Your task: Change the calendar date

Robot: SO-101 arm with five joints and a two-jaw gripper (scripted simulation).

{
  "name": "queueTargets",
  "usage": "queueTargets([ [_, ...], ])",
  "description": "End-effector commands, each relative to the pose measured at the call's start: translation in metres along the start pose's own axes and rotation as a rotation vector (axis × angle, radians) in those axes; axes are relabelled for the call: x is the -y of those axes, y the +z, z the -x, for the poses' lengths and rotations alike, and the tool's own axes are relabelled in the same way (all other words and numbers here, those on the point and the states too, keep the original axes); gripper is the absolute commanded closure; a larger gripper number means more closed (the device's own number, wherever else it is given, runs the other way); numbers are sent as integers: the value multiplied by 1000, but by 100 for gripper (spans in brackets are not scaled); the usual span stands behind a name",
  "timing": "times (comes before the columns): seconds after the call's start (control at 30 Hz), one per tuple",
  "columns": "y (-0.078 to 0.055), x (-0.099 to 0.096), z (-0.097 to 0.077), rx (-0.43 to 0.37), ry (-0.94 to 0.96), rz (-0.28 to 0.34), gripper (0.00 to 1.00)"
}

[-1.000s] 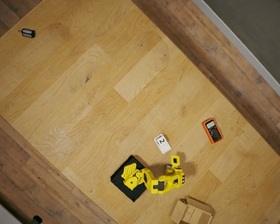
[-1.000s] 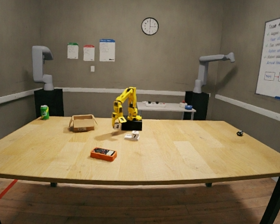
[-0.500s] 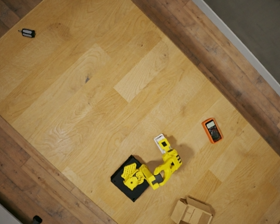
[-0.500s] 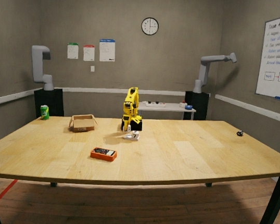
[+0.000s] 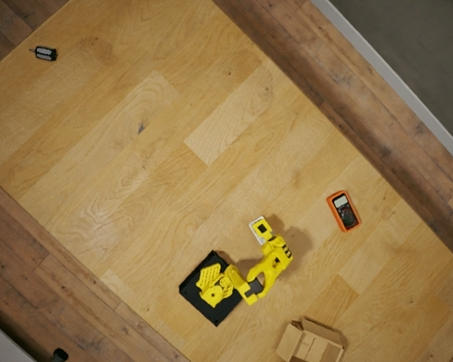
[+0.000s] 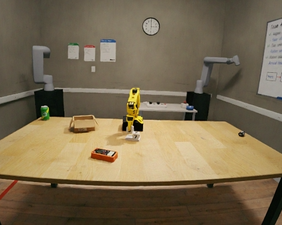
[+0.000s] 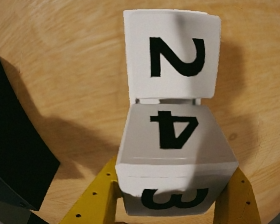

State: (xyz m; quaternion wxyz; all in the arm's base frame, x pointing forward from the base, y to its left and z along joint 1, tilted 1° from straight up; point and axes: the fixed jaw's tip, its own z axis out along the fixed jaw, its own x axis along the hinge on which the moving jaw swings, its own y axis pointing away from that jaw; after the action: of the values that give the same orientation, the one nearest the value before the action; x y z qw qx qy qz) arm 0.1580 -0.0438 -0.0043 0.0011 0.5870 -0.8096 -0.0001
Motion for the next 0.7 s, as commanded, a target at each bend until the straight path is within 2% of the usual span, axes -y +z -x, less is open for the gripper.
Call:
queueTargets([
  [0.0,0,0,2,1,-21,7,100],
  [0.67,-3,3,2,2,-43,-2,100],
])
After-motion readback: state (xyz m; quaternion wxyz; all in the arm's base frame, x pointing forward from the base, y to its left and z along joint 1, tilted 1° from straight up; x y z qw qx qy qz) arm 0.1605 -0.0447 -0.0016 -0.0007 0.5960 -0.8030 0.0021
